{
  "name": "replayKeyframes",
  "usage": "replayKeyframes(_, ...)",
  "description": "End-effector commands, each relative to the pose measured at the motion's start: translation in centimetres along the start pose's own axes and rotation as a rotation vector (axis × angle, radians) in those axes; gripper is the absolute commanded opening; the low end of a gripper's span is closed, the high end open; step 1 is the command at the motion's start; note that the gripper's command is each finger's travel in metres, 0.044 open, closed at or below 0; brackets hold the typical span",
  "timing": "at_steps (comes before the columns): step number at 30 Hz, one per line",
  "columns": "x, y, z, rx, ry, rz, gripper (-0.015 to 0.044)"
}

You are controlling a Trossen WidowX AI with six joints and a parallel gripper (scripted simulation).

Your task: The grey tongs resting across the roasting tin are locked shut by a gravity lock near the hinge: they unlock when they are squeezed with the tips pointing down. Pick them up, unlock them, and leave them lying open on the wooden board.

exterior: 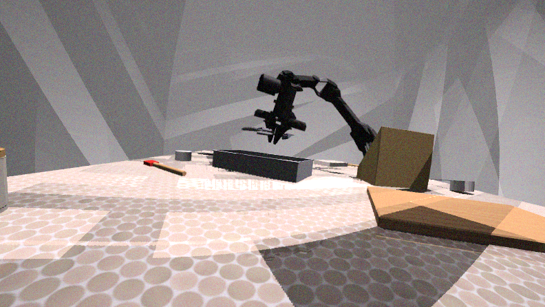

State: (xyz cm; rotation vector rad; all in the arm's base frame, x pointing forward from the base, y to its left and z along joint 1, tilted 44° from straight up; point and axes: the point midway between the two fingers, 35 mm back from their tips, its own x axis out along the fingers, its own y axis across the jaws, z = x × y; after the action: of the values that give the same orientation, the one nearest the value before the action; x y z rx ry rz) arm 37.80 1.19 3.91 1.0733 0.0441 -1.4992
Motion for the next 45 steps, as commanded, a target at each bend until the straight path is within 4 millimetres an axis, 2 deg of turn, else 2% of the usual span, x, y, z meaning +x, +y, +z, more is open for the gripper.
replayKeyframes(1,-0.1,0.0,-0.1,0.009,0.003,-0.06,-0.015)
replayKeyframes(11,-0.4,-0.3,0.3,0.024,-0.014,-0.226,-0.015)
replayKeyframes(21,-0.4,-0.4,0.2,-0.02,-0.012,-0.224,-0.015)
replayKeyframes(45,-2.6,-2.8,-3.9,-0.936,0.118,-0.206,-0.015)
